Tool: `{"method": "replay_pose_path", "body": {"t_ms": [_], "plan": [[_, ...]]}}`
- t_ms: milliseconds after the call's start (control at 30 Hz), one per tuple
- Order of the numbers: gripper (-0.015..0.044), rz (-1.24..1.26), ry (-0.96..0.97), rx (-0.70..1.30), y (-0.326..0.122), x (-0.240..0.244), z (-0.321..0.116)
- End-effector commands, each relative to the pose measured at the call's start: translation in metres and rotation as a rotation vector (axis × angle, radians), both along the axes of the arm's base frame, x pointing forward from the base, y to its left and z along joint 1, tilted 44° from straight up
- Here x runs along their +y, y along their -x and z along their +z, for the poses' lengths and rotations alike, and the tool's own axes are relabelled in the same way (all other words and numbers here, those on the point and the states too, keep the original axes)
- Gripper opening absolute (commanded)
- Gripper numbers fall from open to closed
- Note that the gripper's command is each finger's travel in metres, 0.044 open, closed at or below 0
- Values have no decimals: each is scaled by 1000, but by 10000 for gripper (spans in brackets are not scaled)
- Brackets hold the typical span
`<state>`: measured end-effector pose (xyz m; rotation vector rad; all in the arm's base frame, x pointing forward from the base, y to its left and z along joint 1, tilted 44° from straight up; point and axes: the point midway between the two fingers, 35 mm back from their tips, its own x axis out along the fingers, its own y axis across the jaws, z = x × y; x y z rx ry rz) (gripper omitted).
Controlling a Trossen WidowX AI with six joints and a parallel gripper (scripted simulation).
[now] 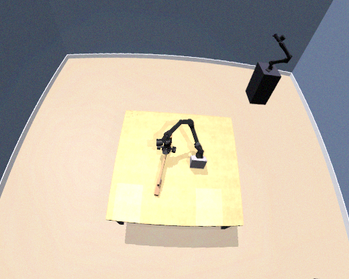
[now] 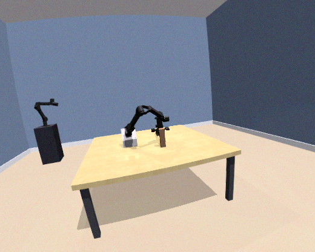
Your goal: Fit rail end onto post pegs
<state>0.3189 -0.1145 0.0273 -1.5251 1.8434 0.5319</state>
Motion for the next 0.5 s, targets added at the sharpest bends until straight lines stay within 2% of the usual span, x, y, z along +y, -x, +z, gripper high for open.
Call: {"method": "replay_pose_path", "body": {"t_ms": [0, 467], "plan": [[0, 4, 0, 3, 0, -1, 1], [0, 4, 0, 3, 2, -4, 4]]}}
